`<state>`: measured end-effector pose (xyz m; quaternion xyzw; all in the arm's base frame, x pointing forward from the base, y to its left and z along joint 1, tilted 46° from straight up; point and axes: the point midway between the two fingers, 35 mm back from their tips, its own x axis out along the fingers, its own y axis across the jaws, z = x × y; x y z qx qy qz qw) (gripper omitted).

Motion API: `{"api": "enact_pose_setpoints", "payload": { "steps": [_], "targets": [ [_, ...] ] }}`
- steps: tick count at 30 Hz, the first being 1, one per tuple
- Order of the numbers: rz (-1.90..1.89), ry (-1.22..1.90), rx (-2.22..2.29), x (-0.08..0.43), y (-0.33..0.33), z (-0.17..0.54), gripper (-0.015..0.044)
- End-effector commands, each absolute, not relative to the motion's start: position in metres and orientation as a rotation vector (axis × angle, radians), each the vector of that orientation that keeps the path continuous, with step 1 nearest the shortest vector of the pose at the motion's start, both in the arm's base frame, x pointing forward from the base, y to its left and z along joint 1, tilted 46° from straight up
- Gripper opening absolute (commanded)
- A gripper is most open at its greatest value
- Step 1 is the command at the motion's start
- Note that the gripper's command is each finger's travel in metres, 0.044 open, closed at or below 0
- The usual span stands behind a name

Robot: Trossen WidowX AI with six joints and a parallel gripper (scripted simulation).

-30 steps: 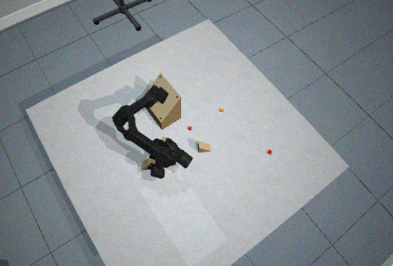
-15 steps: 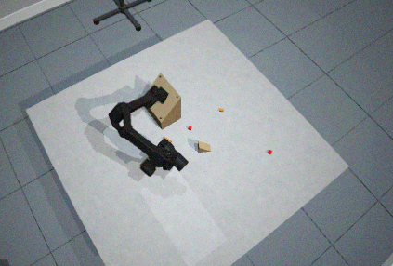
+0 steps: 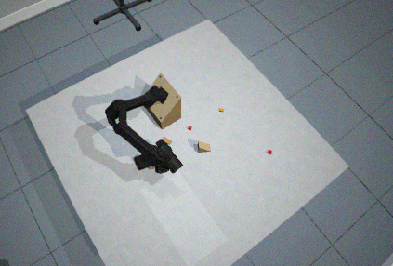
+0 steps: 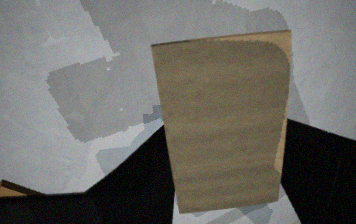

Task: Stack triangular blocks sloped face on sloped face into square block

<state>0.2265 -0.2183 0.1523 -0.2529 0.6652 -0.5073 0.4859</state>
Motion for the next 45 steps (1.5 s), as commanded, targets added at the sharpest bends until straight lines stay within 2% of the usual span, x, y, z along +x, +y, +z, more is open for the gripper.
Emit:
{"api": "enact_pose_setpoints", "payload": {
  "steps": [1,23,45],
  "targets": [
    [-1.317,1.508,-0.488,0.225,-0.218,0.155,0.0000],
    [-1.617,0.964,0.135,0.227,-0.220,0.158,0.0000],
    [-1.751,0.387,0.764,0.235,-0.222,0.169,0.0000]
  ]
}}
